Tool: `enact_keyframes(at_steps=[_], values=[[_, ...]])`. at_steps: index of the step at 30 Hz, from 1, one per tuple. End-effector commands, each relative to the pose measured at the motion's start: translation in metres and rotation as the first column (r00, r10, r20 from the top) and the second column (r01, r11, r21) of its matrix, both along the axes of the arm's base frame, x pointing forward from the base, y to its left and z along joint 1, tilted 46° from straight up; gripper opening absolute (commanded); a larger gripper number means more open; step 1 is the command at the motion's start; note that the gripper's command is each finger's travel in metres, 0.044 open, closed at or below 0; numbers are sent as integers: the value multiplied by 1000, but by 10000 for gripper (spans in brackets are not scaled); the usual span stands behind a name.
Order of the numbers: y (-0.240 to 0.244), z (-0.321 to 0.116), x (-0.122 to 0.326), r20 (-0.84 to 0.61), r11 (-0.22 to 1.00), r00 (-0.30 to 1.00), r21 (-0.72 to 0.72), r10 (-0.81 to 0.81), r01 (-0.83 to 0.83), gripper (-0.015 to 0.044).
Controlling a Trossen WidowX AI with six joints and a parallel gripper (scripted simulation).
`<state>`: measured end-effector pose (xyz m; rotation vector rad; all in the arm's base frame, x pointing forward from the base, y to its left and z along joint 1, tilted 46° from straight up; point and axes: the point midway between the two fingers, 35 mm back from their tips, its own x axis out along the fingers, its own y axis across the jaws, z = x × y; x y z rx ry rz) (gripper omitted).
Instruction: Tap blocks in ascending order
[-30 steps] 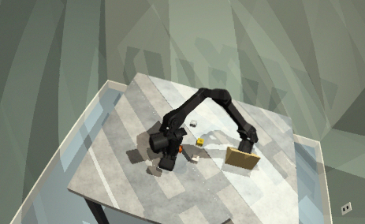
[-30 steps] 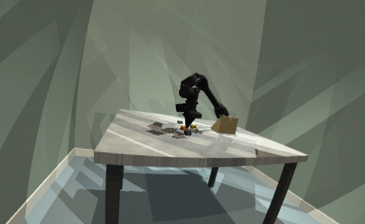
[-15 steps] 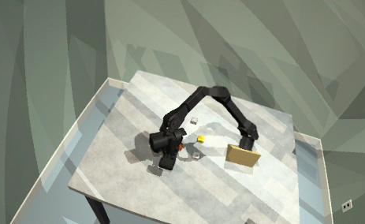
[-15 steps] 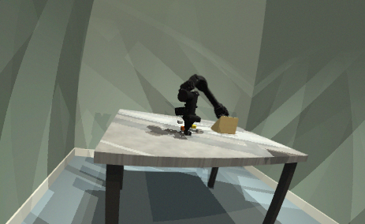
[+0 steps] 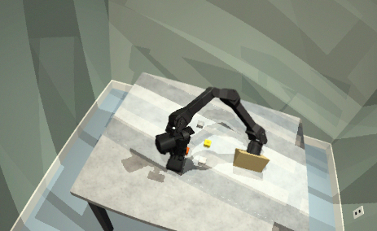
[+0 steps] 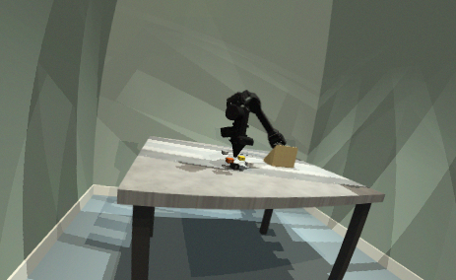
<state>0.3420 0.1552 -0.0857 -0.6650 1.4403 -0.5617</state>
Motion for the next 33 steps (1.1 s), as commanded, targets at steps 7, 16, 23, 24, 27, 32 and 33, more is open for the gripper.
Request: enact_keyframes(at_steps=[7, 16, 23, 24, 27, 32, 33], values=[[53, 52, -4, 14, 1000, 1000, 13, -1, 1, 20], [4, 121, -35, 11, 1000, 1000, 9, -1, 1, 20], [-52, 165, -81, 8, 1000, 1000, 6, -1, 1, 20], [-61, 169, -89, 7, 1000, 1000, 5, -1, 1, 20], [-85, 179, -112, 6, 1000, 1000, 3, -1, 1, 20], [-90, 180, -117, 6, 1000, 1000, 3, -1, 1, 20], [-90, 180, -117, 6, 1000, 1000, 3, -1, 1, 20]])
